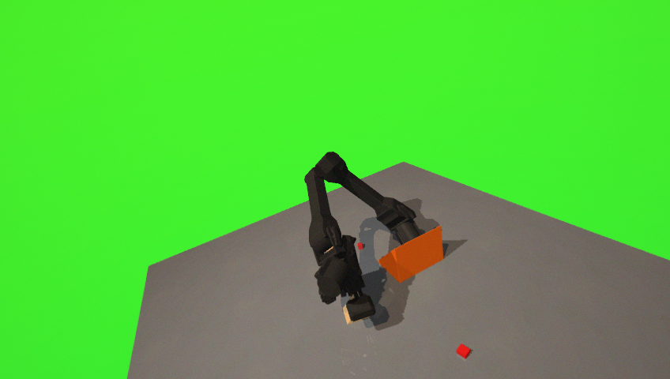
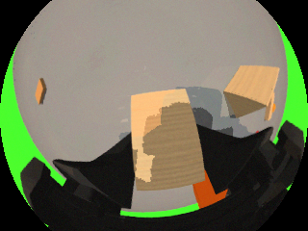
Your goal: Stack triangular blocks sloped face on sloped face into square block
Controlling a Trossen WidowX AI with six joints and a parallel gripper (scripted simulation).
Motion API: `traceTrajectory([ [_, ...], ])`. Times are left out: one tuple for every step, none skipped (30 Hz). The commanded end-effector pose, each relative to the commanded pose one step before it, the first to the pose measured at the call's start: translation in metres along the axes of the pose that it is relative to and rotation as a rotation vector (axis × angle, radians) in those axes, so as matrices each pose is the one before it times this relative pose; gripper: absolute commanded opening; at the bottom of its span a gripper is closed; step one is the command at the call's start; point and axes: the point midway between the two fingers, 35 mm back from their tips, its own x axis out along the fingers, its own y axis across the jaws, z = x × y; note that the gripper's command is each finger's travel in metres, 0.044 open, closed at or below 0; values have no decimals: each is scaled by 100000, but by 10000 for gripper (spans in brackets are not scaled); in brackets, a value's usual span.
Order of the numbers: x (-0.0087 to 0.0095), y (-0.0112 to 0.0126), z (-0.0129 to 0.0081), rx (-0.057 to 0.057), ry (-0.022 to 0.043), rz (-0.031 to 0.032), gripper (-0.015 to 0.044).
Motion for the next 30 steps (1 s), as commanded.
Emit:
traceTrajectory([
  [-1609,174,93,481,-396,821,0],
  [-480,6,-16,29,53,62,0],
  [-388,0,-18,24,43,44,0],
  [-234,-2,-13,15,26,23,0],
  [-78,-1,-5,5,9,7,0],
  [0,0,0,0,0,0,0],
  [0,0,0,0,0,0,0],
  [0,0,0,0,0,0,0],
  [0,0,0,0,0,0,0],
  [0,0,0,0,0,0,0],
  [0,0,0,0,0,0,0],
  [0,0,0,0,0,0,0],
  [0,0,0,0,0,0,0],
  [36,-12,-3,-387,-23,-68,0],
  [79,-25,-8,-848,-50,-149,0],
  [77,-25,-8,-828,-47,-146,0],
  [69,-22,-8,-736,-41,-130,0],
  [28,-9,-3,-298,-16,-53,0],
  [0,0,0,0,0,0,0],
  [0,0,0,0,0,0,0],
  [0,0,0,0,0,0,0],
  [0,0,0,-548,-1,0,0],
  [0,0,0,-973,-2,-1,0],
  [0,0,0,-1445,-3,-1,0],
  [0,1,0,-1991,-4,-2,0],
  [0,1,0,-2175,-5,-2,0],
  [0,1,0,-2433,-5,-2,0],
  [0,1,0,-2756,-6,-3,0],
  [0,1,0,-3046,-6,-3,0],
  [0,0,0,-3149,-6,-2,0],
])
